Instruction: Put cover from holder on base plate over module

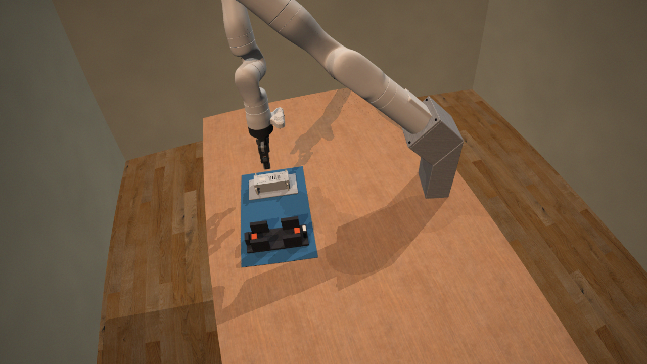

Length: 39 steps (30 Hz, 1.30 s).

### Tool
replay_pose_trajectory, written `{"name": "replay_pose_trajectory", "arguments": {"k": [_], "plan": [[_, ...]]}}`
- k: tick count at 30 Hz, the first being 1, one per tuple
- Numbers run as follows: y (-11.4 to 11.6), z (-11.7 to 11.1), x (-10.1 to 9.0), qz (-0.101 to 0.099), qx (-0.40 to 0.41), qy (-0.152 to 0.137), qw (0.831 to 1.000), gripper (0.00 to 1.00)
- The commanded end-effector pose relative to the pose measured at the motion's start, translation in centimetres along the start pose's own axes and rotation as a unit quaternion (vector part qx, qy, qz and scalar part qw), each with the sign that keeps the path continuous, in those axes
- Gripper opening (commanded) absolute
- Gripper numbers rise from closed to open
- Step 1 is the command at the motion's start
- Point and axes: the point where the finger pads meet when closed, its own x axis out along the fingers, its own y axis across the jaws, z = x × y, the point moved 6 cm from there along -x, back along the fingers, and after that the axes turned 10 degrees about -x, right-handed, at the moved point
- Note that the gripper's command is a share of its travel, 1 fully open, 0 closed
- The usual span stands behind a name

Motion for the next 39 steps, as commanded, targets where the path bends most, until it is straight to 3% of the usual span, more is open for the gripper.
{"name": "replay_pose_trajectory", "arguments": {"k": [1,39], "plan": [[-0.56,-0.18,-0.05,-0.008,0.005,0.003,1.000,1.00],[-0.70,-0.35,0.58,-0.009,0.006,0.003,1.000,1.00]]}}
